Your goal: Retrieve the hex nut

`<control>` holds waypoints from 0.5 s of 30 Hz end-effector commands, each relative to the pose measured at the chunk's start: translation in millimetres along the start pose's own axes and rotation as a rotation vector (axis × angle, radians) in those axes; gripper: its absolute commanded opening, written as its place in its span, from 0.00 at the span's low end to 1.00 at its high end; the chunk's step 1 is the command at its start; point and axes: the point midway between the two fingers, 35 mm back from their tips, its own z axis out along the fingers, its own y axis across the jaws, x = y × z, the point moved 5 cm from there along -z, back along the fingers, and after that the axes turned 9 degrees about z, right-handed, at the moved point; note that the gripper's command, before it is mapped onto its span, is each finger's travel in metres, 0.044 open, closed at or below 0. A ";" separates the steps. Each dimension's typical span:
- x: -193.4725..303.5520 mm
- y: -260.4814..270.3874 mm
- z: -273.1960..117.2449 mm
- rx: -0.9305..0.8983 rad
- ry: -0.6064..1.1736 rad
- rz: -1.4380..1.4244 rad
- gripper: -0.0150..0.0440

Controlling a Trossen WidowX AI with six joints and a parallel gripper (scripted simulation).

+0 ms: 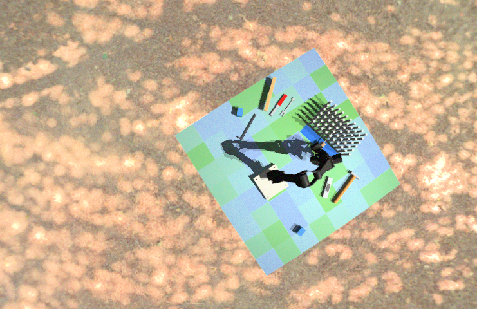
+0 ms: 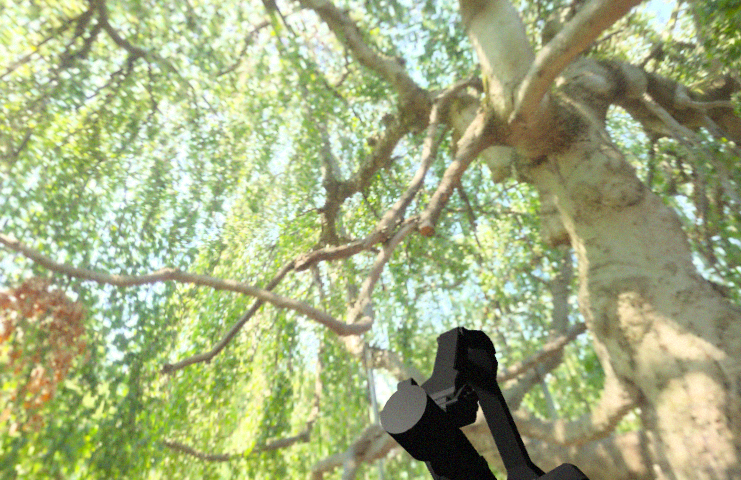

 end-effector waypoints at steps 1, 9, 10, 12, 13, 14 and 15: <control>2.2 0.7 0.9 -0.002 0.008 0.002 0.25; -2.1 3.6 7.7 -0.002 0.008 0.002 0.25; -2.7 4.0 8.6 -0.002 0.008 0.002 0.25; -3.9 4.8 10.4 -0.002 0.008 0.002 0.25; -4.5 5.1 11.3 -0.002 0.008 0.002 0.25; -5.1 5.4 12.1 -0.002 0.008 0.002 0.25; -5.7 5.8 13.0 -0.002 0.008 0.002 0.25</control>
